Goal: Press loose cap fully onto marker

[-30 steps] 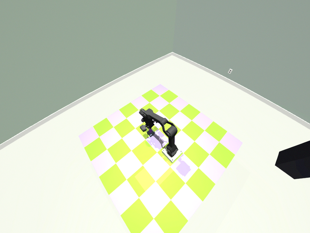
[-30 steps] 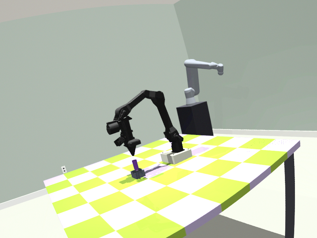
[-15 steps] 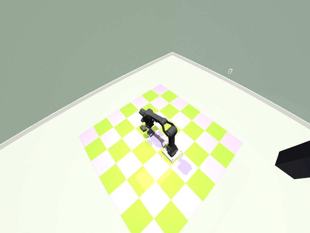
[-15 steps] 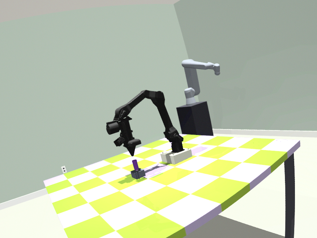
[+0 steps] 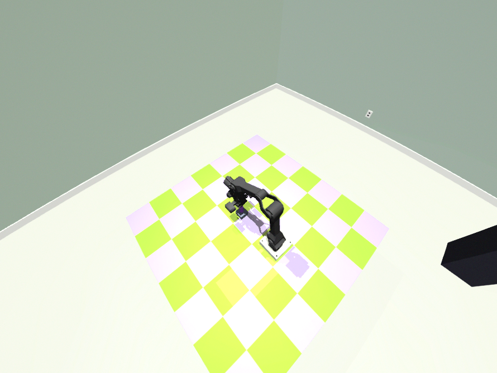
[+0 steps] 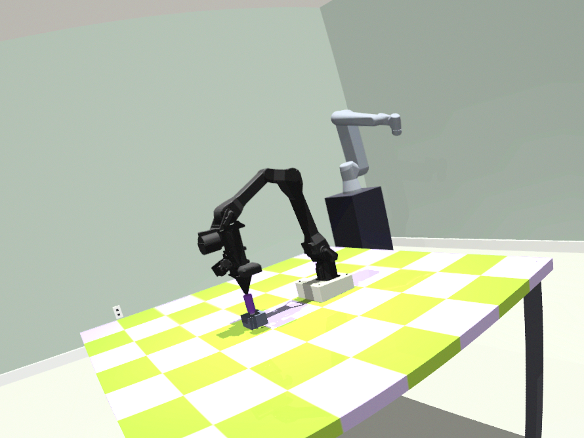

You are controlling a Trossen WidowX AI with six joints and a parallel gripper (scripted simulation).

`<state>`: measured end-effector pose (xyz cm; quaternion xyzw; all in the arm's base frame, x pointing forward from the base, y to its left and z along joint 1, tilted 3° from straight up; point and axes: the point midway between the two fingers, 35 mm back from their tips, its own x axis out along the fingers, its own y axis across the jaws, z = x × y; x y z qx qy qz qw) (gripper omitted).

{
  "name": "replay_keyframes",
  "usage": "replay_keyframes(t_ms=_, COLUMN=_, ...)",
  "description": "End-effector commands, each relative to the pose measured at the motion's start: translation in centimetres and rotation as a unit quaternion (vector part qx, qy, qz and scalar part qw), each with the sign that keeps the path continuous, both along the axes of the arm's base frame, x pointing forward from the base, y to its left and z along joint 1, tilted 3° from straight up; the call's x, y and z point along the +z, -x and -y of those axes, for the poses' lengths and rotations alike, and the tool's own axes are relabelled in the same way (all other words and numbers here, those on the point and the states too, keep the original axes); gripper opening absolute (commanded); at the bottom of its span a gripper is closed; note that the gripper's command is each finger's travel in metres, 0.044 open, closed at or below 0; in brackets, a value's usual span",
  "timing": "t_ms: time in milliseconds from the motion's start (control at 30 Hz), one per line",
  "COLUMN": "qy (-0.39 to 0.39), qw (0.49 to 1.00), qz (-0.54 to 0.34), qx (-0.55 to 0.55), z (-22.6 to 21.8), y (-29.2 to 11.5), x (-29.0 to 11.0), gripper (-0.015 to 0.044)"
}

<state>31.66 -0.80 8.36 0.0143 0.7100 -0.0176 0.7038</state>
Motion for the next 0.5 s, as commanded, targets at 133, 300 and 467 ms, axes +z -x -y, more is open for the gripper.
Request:
replay_keyframes(t_ms=133, qy=0.002, qw=1.000, qz=-0.004, qx=0.003, z=0.1, y=0.2, x=-1.3, gripper=0.0000)
replay_keyframes(t_ms=300, qy=0.000, qw=1.000, qz=0.000, qx=0.000, z=0.0, y=0.0, x=-0.6, gripper=0.0000)
replay_keyframes(t_ms=467, qy=0.000, qw=1.000, qz=0.001, qx=0.000, z=0.0, y=-0.4, x=2.5, gripper=0.0000)
